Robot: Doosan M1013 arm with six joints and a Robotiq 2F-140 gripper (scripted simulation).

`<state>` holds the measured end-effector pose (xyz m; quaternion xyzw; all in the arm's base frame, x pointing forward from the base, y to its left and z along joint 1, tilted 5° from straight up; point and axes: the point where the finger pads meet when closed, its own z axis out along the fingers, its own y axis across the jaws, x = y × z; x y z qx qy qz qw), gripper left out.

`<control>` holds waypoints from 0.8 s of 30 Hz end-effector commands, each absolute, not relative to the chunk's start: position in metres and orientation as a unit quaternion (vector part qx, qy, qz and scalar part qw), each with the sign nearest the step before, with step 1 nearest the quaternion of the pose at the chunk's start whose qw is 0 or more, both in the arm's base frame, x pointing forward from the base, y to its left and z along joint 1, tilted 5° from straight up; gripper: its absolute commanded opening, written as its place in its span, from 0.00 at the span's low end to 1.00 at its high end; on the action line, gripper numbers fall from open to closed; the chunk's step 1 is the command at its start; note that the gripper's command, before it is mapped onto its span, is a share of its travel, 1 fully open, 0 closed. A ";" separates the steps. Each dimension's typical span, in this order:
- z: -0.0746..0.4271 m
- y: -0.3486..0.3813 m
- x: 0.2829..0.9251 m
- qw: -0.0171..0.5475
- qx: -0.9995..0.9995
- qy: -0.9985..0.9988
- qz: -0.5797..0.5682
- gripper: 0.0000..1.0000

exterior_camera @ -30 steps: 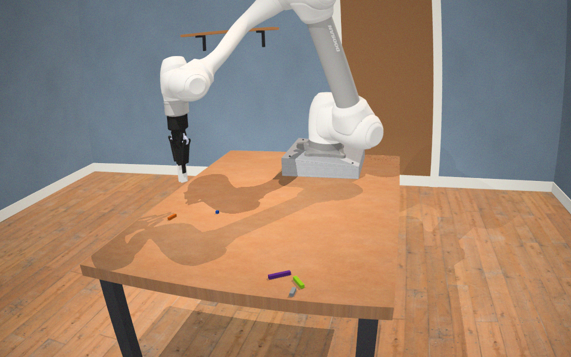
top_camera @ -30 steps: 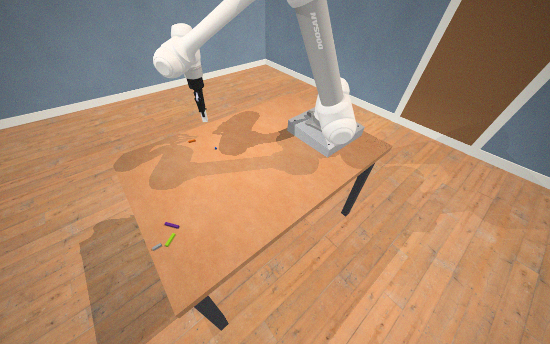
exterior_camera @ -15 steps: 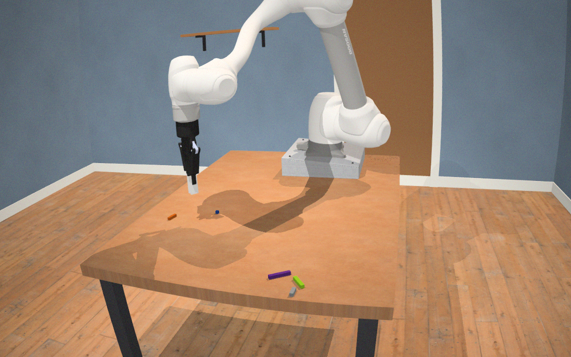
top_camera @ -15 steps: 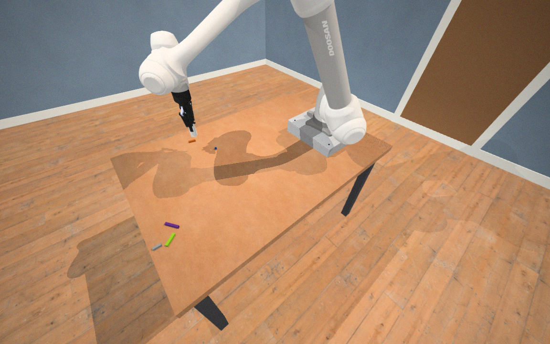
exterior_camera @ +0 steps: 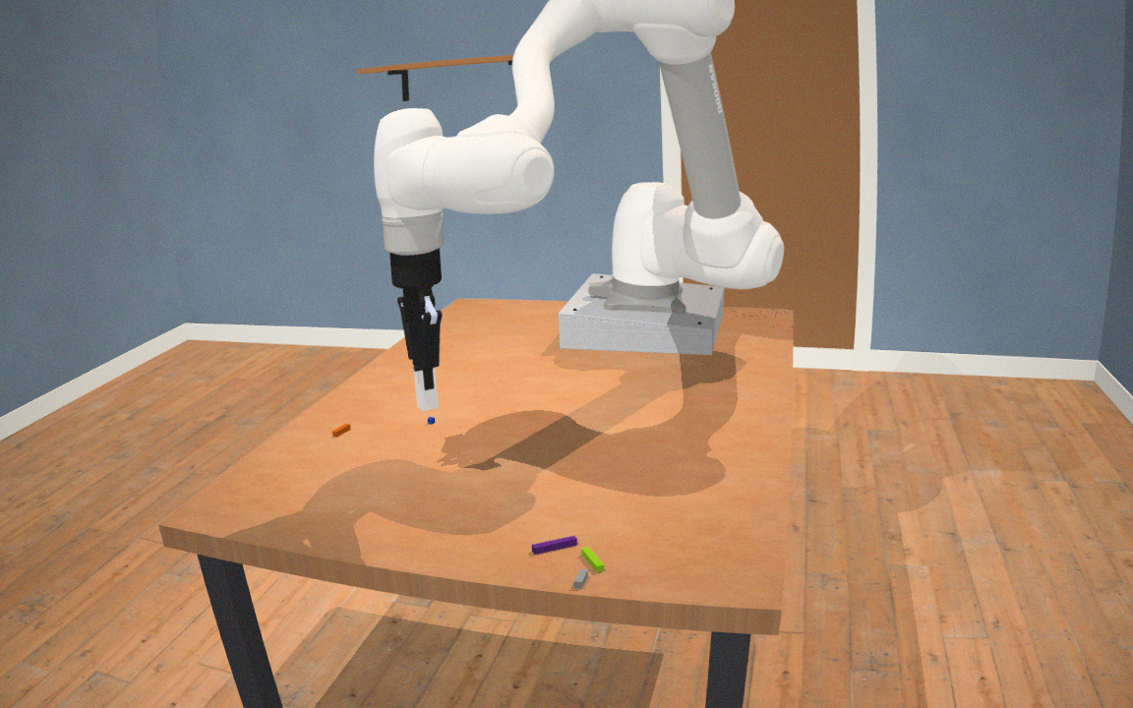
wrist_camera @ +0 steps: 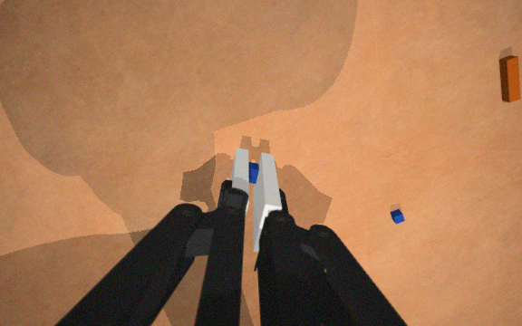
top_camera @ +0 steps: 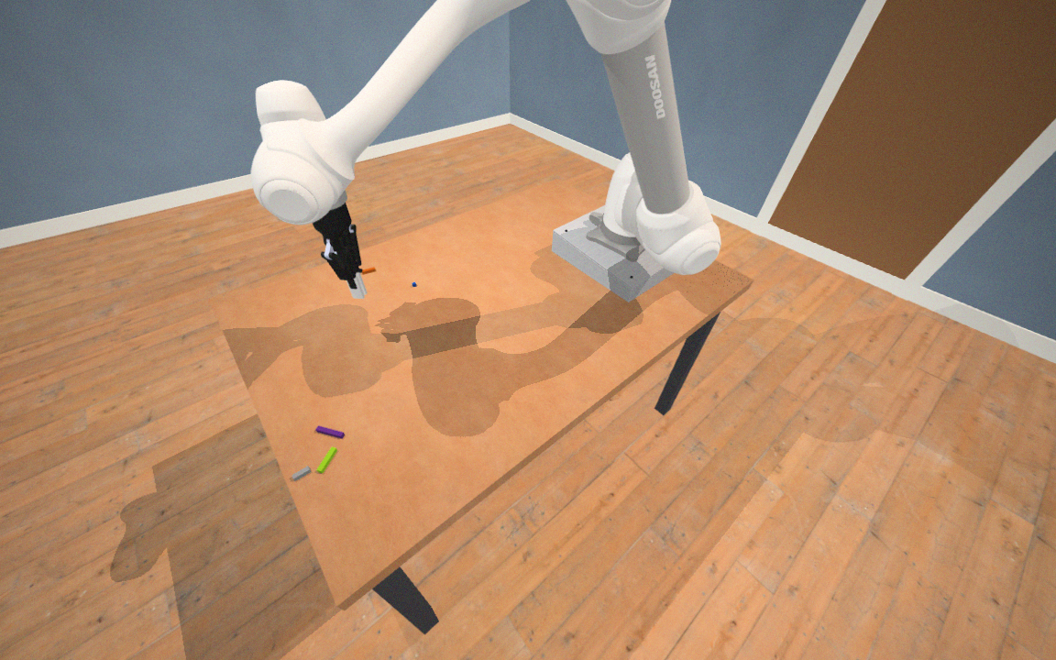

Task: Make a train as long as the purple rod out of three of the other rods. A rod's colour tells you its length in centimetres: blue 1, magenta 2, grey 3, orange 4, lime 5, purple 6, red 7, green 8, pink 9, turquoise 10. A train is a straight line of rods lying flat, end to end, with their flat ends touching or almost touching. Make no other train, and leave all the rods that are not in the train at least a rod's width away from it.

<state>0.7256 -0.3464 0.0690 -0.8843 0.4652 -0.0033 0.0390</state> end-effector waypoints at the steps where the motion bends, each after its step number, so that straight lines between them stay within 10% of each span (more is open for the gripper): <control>1: 0.072 -0.315 0.753 0.038 -0.877 0.480 -0.002 0.12; 24: 0.080 -0.210 0.822 0.040 -0.854 0.519 0.000 0.12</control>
